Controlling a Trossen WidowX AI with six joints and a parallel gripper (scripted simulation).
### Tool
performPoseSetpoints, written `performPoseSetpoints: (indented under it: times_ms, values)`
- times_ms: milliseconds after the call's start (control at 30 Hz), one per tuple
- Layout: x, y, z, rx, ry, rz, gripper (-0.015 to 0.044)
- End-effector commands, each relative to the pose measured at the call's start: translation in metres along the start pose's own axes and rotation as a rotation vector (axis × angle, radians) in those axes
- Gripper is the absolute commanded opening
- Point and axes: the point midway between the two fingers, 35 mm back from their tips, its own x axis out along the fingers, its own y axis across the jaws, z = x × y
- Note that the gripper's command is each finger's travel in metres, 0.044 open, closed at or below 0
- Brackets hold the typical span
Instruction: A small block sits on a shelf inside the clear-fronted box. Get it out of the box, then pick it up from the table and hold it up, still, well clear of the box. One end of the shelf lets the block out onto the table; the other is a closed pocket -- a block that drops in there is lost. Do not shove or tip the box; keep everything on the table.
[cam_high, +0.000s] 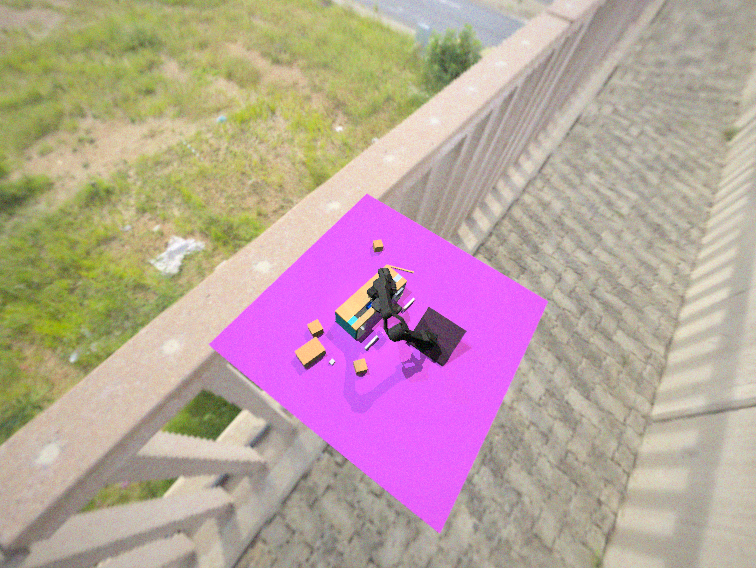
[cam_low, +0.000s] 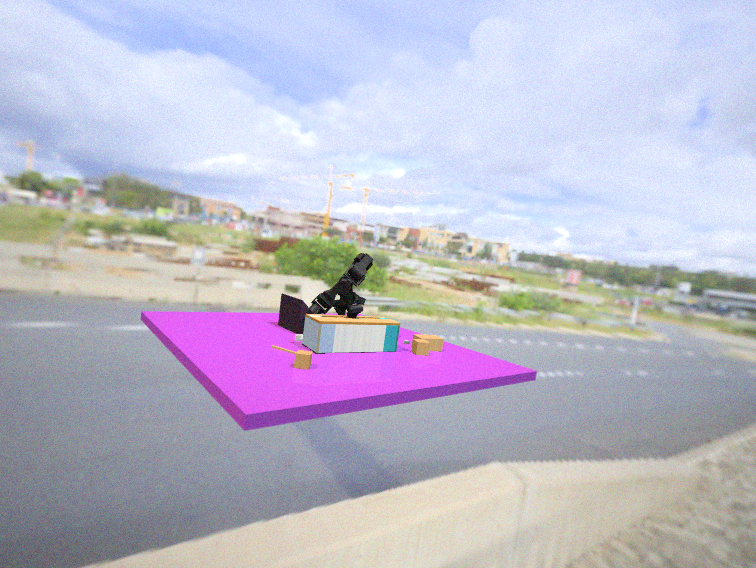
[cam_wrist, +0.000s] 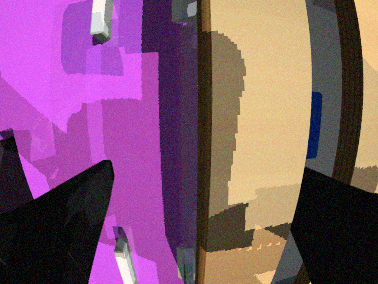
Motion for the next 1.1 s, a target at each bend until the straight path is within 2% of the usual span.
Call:
performPoseSetpoints:
  times_ms: [0,1067]
  values:
    - [0.003,0.001,0.01,-0.004,-0.002,0.001,0.04]
    - [0.016,0.0,0.08,-0.005,-0.006,0.001,0.04]
